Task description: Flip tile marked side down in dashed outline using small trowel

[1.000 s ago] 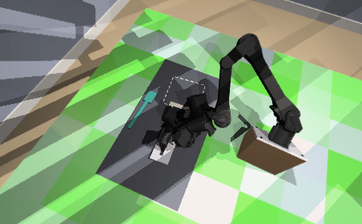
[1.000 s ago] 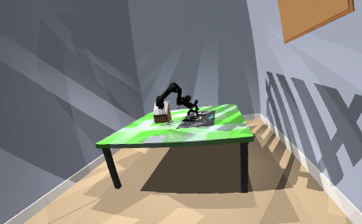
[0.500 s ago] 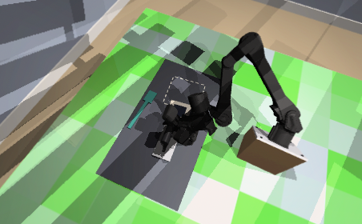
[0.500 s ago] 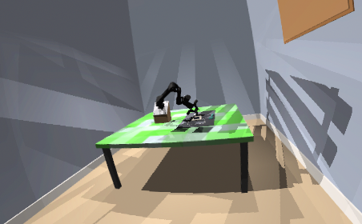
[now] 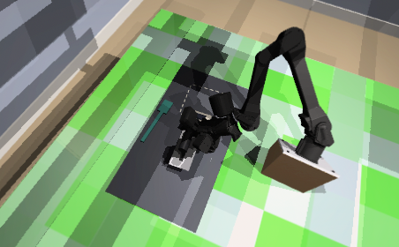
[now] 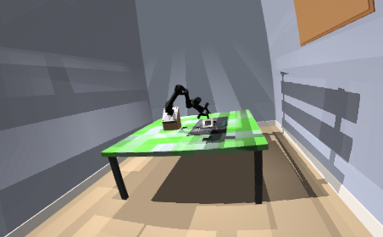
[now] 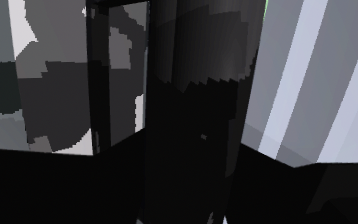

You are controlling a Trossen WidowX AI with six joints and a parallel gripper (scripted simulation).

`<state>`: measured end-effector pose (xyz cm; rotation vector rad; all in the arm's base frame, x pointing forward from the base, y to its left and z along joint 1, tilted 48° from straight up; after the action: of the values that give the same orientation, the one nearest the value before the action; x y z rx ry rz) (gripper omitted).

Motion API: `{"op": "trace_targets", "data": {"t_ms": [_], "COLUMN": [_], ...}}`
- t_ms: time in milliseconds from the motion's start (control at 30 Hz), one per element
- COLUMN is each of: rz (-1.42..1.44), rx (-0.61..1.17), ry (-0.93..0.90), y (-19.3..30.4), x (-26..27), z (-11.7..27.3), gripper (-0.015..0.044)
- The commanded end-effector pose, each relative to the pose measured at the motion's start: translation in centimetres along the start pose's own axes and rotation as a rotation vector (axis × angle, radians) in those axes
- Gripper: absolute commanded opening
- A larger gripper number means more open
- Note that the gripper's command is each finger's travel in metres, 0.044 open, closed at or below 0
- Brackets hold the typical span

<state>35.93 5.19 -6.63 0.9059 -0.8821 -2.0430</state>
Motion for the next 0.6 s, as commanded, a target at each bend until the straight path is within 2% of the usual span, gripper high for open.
{"op": "trace_targets", "data": {"t_ms": [0, 567], "rz": [-0.004, -0.003], "rx": [0.005, 0.006], "ry": [0.017, 0.016], "y": [1.0, 5.6], "x": [-0.9, -0.8], "z": [0.8, 1.4], "gripper": [0.0000, 0.0000]}}
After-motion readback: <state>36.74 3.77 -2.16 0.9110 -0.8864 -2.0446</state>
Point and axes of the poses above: the point midway between the two fingers, 35 mm back from their tips, its own z axis back along the fingers, its own x axis across the jaws, y = z × x, the point moved 2 cm from there along z, back along the fingers, and after that the axes turned 10 degrees about z, right-handed, at the moved point
